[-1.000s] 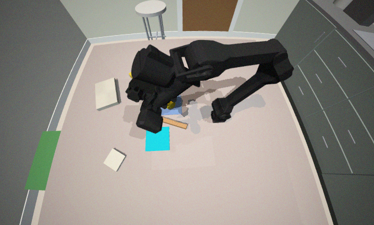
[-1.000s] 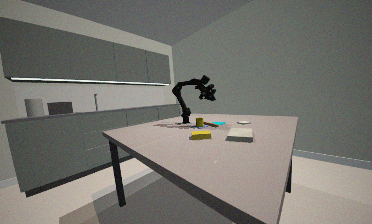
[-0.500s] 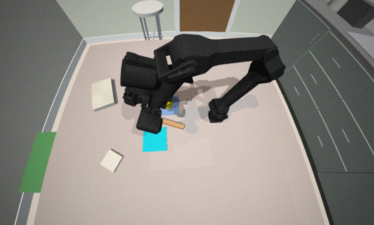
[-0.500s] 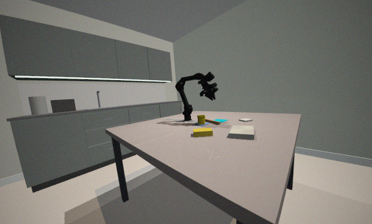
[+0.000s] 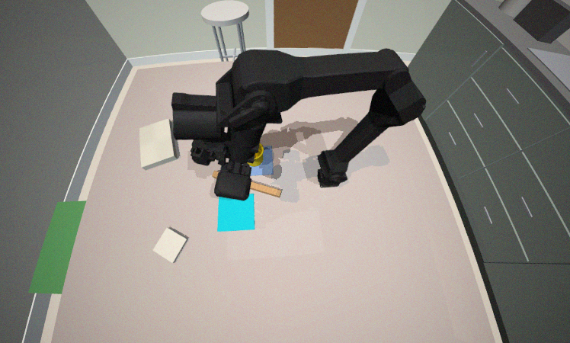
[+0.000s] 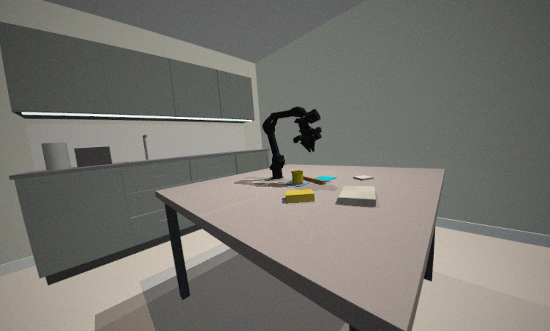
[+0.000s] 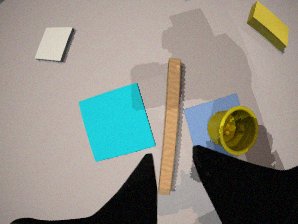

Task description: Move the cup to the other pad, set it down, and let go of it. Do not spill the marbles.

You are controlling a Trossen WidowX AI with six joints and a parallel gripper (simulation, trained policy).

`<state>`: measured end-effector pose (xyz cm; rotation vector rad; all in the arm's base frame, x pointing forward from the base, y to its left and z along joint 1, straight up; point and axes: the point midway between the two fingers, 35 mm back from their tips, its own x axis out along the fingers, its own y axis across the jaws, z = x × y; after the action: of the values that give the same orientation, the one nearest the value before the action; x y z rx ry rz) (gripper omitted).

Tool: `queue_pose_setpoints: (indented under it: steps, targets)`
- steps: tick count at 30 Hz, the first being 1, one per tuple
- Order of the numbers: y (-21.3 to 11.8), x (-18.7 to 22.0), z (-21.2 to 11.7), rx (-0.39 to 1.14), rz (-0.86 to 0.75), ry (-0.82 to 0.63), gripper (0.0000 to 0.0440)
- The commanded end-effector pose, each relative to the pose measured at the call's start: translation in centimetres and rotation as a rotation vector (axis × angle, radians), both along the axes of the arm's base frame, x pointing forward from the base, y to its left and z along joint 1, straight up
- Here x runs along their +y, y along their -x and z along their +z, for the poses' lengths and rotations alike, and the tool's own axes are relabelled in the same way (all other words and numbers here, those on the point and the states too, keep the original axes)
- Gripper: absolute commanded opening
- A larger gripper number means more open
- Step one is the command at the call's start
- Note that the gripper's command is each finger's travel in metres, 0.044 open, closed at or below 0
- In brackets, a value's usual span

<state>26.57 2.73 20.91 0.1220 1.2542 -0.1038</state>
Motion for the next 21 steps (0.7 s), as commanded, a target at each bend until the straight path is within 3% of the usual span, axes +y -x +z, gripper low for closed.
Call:
queue_pose_setpoints:
  steps: [1, 21]
  targets:
    - [0.2, -0.6, -0.4, 0.044, 0.007, 0.019, 0.0128]
    - [1.5, -3.7, -4.1, 0.280, 0.033, 0.080, 0.0136]
